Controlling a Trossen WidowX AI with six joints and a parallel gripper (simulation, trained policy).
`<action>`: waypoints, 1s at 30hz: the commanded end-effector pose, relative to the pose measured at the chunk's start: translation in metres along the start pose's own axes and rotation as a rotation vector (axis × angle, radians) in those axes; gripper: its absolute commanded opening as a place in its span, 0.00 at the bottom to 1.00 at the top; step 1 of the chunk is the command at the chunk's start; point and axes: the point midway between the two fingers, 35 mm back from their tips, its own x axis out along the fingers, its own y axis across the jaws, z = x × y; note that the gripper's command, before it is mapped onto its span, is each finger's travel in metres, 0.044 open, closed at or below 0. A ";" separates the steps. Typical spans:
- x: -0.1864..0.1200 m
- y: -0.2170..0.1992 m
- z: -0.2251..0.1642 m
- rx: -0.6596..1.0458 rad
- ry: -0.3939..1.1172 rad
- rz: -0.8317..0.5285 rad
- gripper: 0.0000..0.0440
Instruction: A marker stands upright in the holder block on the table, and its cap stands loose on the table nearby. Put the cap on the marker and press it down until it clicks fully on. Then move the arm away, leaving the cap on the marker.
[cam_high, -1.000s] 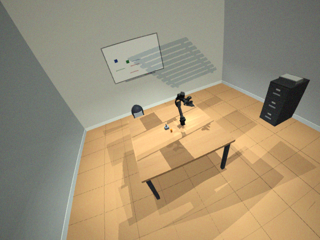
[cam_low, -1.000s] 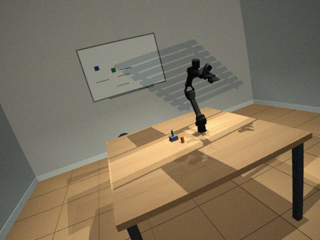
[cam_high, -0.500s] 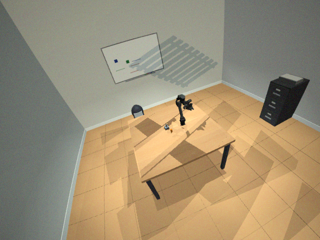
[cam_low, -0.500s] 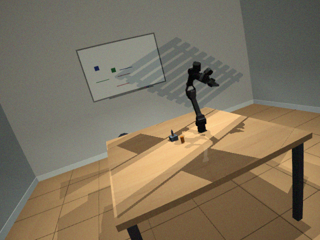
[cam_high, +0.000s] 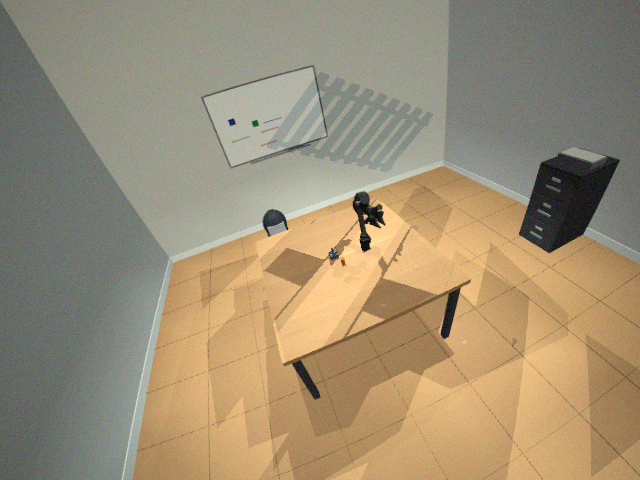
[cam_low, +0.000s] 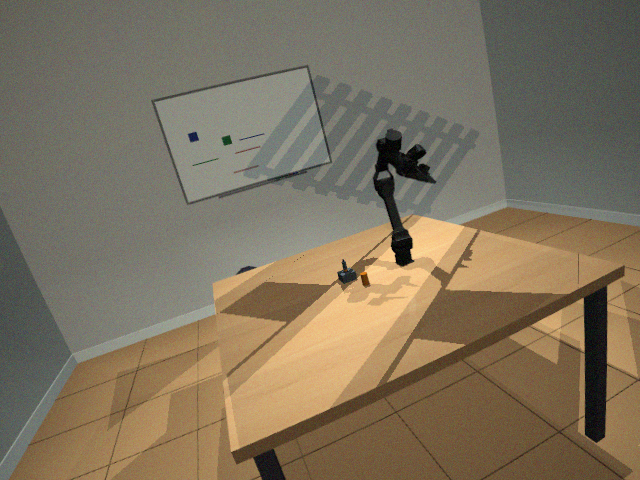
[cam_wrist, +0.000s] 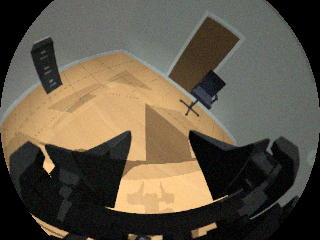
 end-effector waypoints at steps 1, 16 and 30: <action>0.006 -0.002 -0.011 0.022 0.038 0.018 0.74; 0.017 -0.012 -0.047 0.098 0.155 0.043 0.74; 0.021 -0.023 -0.080 0.170 0.254 0.058 0.74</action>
